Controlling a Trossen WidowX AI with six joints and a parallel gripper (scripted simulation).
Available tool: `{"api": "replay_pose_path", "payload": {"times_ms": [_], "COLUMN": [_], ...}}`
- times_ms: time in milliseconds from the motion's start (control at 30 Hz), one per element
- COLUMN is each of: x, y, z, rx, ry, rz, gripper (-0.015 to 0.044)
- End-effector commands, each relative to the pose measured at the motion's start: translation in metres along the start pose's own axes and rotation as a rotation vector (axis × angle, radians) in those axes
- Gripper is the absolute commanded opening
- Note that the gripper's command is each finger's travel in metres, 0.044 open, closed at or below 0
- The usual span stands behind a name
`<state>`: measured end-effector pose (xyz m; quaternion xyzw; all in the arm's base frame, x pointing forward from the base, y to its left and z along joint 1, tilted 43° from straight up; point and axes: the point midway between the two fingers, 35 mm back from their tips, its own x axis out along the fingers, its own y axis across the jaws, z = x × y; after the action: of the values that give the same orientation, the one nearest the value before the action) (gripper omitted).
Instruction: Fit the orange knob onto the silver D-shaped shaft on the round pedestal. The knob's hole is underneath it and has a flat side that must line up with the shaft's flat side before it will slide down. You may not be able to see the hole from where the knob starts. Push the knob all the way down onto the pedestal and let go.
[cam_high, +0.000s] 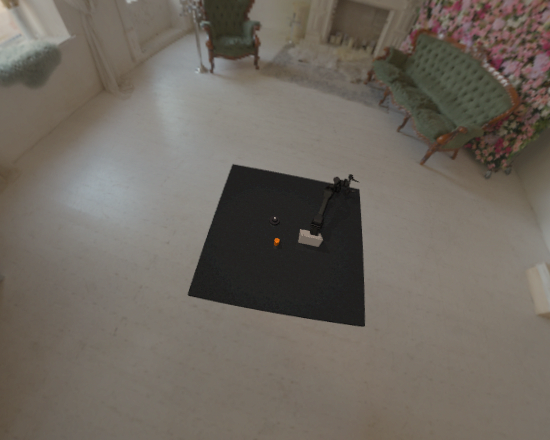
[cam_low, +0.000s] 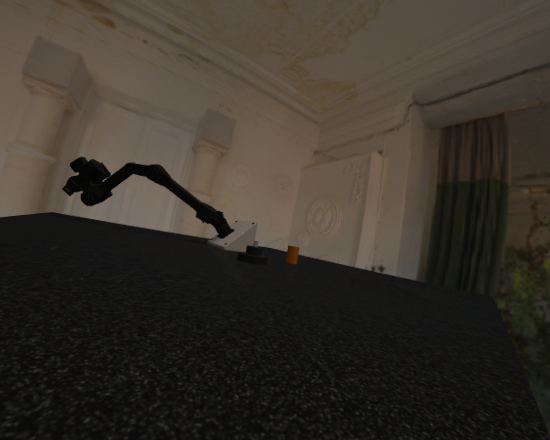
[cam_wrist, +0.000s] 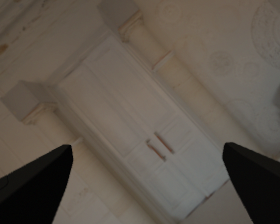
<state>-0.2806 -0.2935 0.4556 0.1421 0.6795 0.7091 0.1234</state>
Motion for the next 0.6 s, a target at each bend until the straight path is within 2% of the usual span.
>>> {"api": "replay_pose_path", "payload": {"times_ms": [0,133,567], "x": [0.000,-0.011,-0.103], "y": [0.000,0.003,0.023], "z": [0.000,-0.001,-0.034], "rx": [0.000,-0.002,-0.156], "ry": [0.000,0.030,0.296], "rz": [0.000,0.005,0.162], "gripper": [0.0426,0.0440,0.0440]}}
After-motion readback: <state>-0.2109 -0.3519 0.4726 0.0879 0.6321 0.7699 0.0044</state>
